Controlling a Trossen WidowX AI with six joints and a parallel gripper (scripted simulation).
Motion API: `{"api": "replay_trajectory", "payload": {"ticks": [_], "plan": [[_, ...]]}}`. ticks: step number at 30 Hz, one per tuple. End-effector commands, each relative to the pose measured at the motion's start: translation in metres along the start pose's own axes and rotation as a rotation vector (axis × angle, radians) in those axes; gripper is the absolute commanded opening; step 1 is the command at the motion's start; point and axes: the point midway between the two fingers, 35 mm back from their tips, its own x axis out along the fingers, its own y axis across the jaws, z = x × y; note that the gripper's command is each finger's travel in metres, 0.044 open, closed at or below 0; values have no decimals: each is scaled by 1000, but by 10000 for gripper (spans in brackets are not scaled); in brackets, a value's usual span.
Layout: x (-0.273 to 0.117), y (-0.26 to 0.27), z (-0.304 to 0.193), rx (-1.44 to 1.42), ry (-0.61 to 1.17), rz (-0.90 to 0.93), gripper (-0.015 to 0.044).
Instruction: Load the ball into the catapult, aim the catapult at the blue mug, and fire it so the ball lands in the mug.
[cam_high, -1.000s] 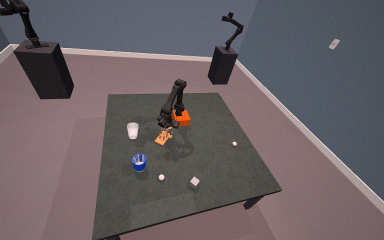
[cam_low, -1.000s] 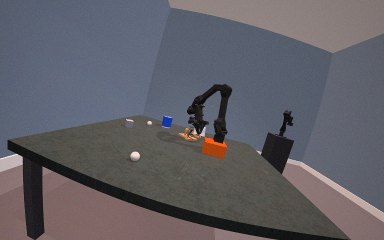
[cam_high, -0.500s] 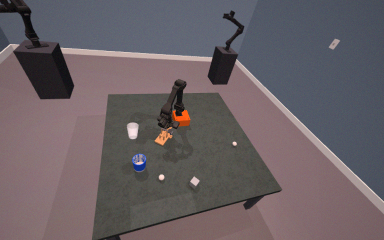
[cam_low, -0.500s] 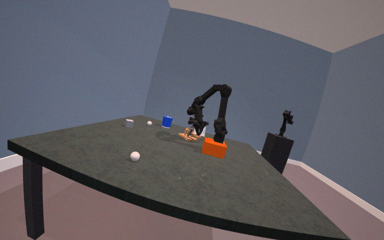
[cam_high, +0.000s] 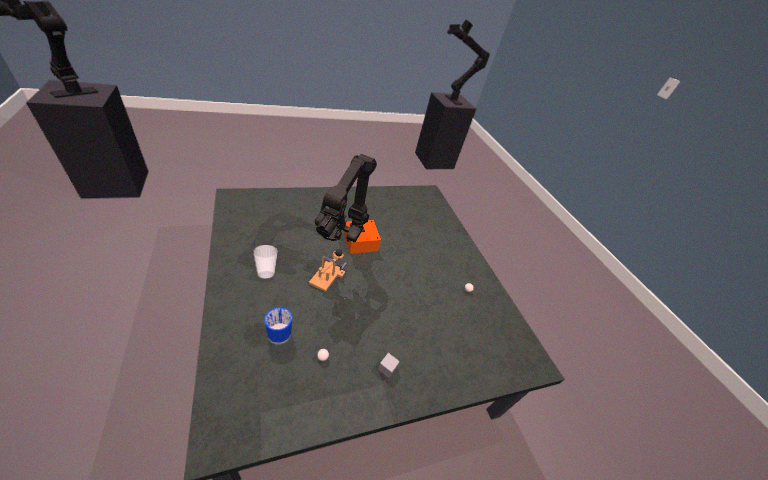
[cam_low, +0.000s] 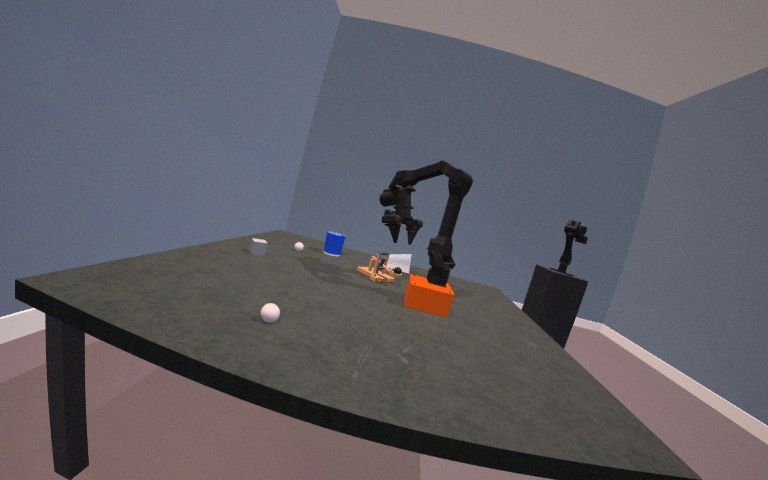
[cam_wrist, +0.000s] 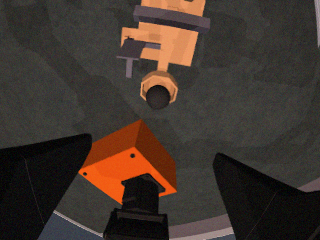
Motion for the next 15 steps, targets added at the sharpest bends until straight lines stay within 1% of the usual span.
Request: {"api": "replay_trajectory", "payload": {"ticks": [1,8,15], "plan": [[2,0,8,4,-12,1,440],[-34,-1,77,51,-248,12,440],[-81,-4,142,98,-489,32,440]]}}
